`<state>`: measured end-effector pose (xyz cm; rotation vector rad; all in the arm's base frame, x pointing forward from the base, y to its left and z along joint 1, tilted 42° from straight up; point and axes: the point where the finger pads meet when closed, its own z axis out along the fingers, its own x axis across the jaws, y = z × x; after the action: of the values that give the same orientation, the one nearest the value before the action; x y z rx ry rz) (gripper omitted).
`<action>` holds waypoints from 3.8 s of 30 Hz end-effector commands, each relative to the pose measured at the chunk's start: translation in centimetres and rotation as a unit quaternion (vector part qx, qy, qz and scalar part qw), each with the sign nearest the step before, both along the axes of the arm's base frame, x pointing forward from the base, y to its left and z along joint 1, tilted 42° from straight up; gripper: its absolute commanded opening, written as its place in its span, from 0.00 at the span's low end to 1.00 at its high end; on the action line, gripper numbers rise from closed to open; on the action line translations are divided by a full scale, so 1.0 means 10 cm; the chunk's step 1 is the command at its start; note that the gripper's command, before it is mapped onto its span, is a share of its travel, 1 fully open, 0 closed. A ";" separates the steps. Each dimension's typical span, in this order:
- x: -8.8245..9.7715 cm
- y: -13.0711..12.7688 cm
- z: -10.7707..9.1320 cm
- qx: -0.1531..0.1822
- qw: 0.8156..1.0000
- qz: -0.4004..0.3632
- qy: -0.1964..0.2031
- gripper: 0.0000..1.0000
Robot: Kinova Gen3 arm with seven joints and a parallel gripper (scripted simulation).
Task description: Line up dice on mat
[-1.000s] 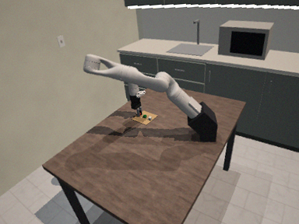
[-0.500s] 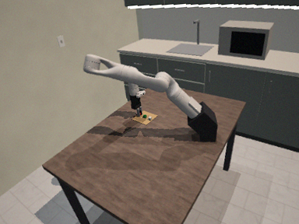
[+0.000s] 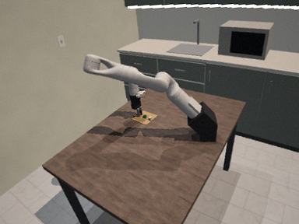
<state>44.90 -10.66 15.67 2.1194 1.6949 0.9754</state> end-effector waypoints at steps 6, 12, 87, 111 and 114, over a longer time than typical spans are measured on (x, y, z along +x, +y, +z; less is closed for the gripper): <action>-0.01 -0.01 -0.01 0.001 1.000 -0.005 -0.001 0.40; -0.01 -0.01 0.00 0.002 1.000 -0.006 -0.001 0.40; 0.02 -0.01 -0.02 0.001 1.000 -0.006 -0.002 0.40; 0.02 -0.01 -0.02 0.001 1.000 -0.006 -0.002 0.70; 0.02 -0.01 -0.02 0.001 1.000 -0.006 -0.002 0.70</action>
<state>44.99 -10.70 15.44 2.1271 1.6855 0.9744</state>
